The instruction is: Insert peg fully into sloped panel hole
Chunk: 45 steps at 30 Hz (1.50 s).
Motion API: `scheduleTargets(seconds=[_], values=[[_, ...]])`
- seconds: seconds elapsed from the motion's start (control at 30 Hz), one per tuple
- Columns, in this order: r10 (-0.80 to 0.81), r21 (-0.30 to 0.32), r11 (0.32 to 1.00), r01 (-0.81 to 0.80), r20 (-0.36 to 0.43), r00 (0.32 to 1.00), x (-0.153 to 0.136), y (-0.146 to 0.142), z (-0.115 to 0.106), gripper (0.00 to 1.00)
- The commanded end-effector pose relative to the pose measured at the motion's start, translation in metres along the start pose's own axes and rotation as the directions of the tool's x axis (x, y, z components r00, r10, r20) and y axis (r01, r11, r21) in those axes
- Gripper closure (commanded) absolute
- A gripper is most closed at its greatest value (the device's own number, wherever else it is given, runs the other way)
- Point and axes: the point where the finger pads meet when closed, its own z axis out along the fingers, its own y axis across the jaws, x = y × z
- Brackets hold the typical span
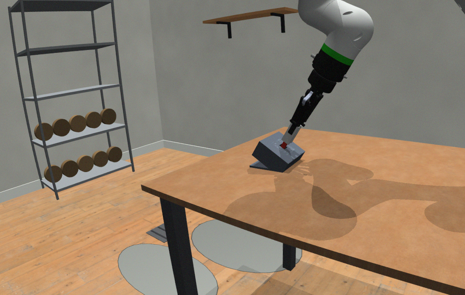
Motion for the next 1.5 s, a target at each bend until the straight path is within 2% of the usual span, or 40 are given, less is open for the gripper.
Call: scheduleTargets(seconds=[0.0, 0.5, 1.2, 1.47], values=[[0.000, 0.000, 1.000, 0.000, 0.000, 1.000, 0.000, 0.000, 0.003, 1.00], [0.000, 0.000, 1.000, 0.000, 0.000, 1.000, 0.000, 0.000, 0.005, 1.00], [0.000, 0.000, 1.000, 0.000, 0.000, 1.000, 0.000, 0.000, 0.004, 0.66], [0.000, -0.001, 1.000, 0.000, 0.004, 1.000, -0.003, -0.001, -0.014, 0.54]])
